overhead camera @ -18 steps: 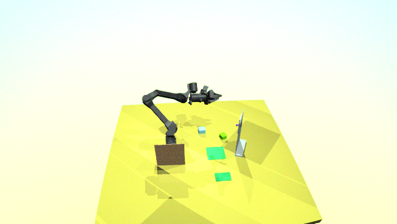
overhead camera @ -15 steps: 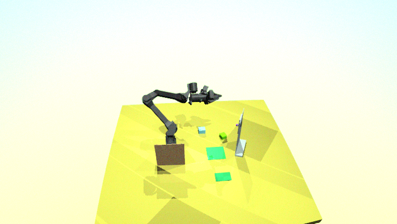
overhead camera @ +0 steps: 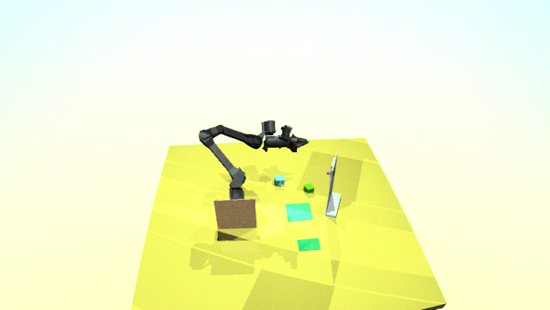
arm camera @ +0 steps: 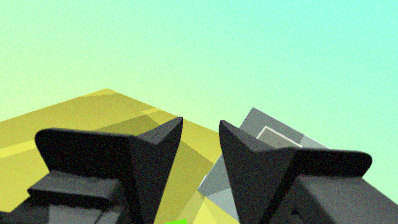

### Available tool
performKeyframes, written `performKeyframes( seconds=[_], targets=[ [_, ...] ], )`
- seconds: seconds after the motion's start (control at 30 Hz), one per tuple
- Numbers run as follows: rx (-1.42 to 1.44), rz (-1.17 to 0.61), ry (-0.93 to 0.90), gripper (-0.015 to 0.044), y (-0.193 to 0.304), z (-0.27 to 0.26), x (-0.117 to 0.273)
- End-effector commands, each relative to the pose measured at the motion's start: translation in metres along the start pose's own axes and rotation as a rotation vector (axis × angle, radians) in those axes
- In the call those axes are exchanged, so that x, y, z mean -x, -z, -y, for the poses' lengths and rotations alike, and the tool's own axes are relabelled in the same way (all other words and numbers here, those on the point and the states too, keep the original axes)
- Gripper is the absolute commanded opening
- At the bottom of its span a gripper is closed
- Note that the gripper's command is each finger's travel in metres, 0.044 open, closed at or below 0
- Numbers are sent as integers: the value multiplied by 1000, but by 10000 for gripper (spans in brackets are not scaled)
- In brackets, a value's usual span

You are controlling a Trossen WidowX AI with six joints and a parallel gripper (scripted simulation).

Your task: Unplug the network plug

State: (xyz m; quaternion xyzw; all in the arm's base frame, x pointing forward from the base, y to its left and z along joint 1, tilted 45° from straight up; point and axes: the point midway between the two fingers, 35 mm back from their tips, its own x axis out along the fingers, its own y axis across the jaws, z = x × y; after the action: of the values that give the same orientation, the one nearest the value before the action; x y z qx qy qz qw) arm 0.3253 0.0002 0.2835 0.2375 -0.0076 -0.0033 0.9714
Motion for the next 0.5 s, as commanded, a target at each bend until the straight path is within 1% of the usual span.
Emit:
performKeyframes(
  seconds=[0.0, 0.47],
  targets=[
    [-131, -3, 20, 156, 10, 9, -1],
    [-618, 13, 64, 156, 40, 33, 0]
  ],
)
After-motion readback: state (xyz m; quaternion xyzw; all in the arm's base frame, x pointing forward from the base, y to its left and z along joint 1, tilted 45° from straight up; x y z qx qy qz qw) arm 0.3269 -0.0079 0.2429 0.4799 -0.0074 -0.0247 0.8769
